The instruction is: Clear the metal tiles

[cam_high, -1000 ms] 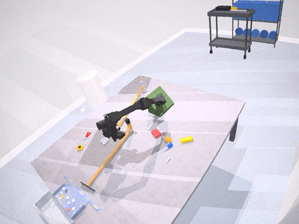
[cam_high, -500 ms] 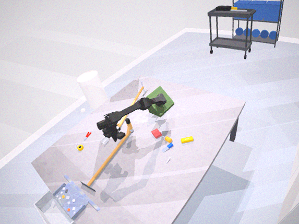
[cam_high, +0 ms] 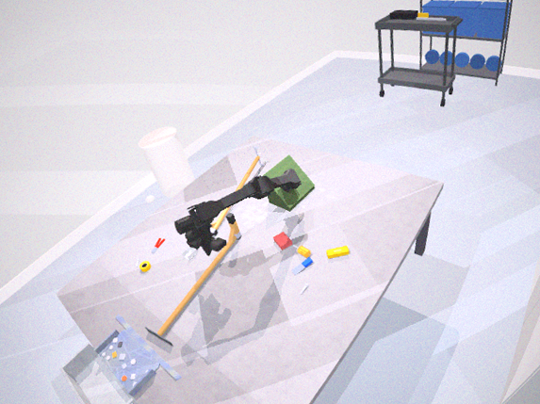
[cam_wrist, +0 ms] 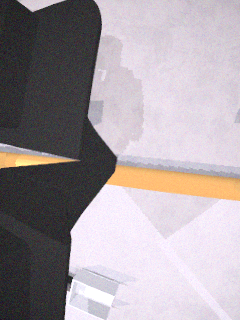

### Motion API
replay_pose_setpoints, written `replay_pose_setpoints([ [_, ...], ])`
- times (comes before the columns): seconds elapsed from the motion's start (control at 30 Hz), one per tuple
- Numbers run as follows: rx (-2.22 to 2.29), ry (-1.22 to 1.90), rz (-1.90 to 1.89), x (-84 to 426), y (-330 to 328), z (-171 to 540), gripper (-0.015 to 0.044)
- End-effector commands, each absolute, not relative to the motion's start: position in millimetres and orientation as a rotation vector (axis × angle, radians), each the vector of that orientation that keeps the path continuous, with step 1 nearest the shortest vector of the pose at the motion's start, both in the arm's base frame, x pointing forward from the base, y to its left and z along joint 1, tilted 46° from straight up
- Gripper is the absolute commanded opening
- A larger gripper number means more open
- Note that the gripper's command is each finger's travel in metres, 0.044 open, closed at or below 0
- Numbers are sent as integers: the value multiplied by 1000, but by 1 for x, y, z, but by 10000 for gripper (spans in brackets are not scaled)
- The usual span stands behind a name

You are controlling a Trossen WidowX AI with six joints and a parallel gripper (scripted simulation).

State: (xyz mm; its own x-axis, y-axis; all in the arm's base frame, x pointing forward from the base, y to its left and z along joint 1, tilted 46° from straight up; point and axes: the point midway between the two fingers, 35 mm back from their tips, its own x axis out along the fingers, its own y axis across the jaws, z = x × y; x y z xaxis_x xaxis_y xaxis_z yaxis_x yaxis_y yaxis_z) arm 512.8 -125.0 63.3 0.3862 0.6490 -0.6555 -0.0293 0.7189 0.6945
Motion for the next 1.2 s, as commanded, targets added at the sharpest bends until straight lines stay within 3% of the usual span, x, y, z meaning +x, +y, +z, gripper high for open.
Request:
replay_pose_setpoints([
  [0.0,659,1102,474,513,-125,63,0],
  [0.67,659,1102,474,513,-125,63,0],
  [1.17,692,977,412,503,-167,80,394],
])
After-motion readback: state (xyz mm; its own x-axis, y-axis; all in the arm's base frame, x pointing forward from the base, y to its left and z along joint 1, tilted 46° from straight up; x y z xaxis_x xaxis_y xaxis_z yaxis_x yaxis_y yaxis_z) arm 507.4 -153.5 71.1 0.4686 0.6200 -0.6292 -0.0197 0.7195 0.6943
